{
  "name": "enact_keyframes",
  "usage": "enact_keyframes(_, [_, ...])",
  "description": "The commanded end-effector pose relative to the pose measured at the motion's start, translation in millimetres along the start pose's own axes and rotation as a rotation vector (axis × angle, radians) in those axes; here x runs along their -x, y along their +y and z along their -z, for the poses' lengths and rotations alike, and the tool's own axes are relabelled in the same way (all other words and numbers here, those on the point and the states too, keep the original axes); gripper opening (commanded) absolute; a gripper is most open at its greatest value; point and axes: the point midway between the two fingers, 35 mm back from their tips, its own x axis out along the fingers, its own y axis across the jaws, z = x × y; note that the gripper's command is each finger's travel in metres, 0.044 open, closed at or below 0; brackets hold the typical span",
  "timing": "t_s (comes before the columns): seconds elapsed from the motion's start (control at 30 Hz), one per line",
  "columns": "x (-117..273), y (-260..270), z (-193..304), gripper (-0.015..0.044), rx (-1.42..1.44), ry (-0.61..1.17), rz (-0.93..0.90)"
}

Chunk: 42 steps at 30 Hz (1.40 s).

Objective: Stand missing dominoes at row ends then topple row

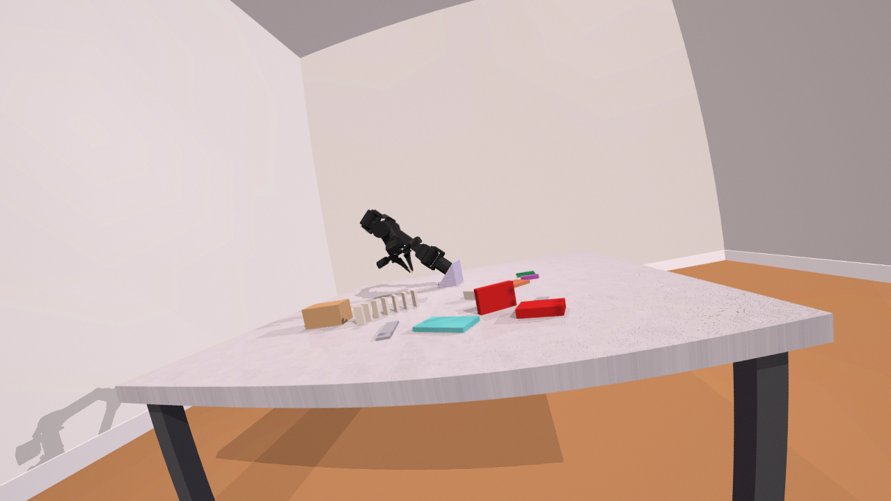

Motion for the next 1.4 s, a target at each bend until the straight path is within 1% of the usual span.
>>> enact_keyframes(0.0, [-6,4,4,0.0024,0.008,-0.013,-0.068])
enact_keyframes(0.37, [-17,14,12,0.0024,0.014,-0.107,-0.272])
enact_keyframes(0.73, [-23,22,13,0.0024,0.023,-0.269,-0.423])
enact_keyframes(1.07, [-23,25,9,0.0024,0.036,-0.459,-0.502])
enact_keyframes(1.37, [-21,24,4,0.0024,0.05,-0.647,-0.514])
